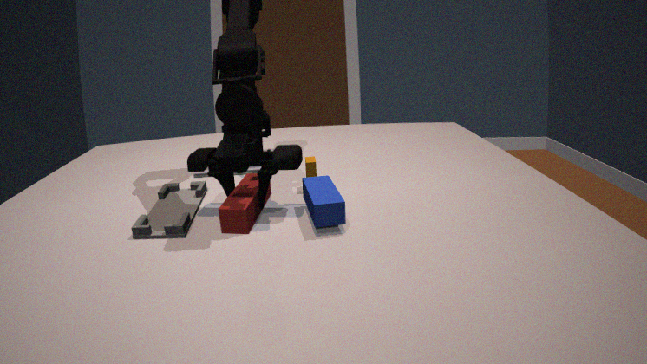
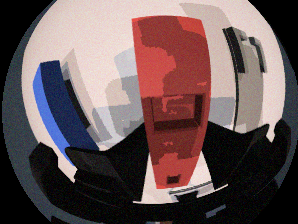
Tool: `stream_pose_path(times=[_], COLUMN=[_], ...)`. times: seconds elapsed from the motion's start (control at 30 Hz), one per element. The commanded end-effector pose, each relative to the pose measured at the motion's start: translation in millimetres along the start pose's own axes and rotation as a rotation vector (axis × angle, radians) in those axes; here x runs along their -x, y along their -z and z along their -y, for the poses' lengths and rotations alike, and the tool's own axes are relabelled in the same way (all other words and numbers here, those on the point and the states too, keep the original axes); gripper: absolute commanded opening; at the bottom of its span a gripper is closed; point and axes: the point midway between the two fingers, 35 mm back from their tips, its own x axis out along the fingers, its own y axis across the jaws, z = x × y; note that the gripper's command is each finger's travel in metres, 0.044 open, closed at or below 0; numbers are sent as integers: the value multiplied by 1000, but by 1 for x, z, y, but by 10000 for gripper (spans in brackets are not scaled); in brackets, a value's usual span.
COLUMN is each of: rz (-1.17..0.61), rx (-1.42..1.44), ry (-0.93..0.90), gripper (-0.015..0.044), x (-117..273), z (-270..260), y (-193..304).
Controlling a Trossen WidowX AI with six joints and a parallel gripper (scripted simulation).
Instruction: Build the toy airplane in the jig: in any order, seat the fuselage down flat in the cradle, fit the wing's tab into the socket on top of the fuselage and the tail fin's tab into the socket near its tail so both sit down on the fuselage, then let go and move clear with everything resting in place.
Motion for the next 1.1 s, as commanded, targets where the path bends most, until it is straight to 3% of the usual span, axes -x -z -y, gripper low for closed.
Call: stream_pose_path(times=[0.0,0.13,1.07], rz=[-5,-4,-3], rx=[1,1,0], ry=[-1,-1,-2], gripper=[105,0,0], x=[-1,9,96], z=[0,-1,-1], y=[1,-2,-6])
